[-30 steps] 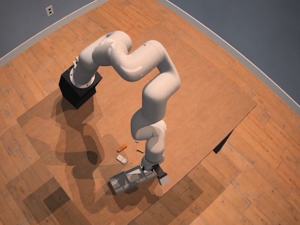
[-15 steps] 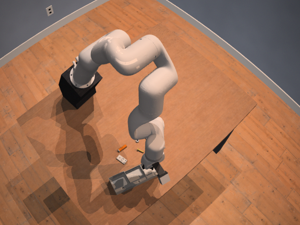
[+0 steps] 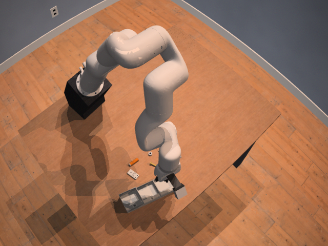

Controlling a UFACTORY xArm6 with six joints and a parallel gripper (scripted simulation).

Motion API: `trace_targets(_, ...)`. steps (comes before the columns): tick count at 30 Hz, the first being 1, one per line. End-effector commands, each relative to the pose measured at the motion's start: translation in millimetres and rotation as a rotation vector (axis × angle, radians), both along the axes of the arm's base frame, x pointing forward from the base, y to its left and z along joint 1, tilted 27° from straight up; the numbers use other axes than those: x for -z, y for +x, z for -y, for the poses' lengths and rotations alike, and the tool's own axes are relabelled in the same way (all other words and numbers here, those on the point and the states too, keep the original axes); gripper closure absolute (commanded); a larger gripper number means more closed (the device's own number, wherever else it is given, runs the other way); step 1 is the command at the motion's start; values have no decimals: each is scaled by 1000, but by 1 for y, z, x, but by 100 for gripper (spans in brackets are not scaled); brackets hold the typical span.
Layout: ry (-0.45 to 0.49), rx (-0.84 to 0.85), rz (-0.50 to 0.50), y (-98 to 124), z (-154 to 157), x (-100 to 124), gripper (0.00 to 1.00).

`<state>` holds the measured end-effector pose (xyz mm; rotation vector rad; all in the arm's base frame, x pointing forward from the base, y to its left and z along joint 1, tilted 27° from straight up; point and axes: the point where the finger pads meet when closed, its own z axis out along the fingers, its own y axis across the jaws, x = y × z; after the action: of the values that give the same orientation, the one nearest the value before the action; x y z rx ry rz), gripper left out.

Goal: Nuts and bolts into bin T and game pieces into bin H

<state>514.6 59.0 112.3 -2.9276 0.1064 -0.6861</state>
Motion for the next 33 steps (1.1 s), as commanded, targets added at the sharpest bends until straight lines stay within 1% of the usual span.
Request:
trace_targets(1, -6, 3, 1, -15, 3, -35, 93)
trace_targets(9, -6, 3, 2, -45, 10, -94, 93)
trace_targets(20, -6, 3, 2, -45, 11, -94, 93)
trace_targets(21, 17, 48, -4, -47, 13, -87, 59)
trace_targets(26, 110, 231, -27, -58, 28, -49, 59)
trace_targets(28, 110, 231, -27, -58, 28, -49, 59)
trace_targets(29, 151, 314, -37, -61, 31, -42, 59)
trace_targets(33, 207, 427, -53, -70, 43, -12, 59)
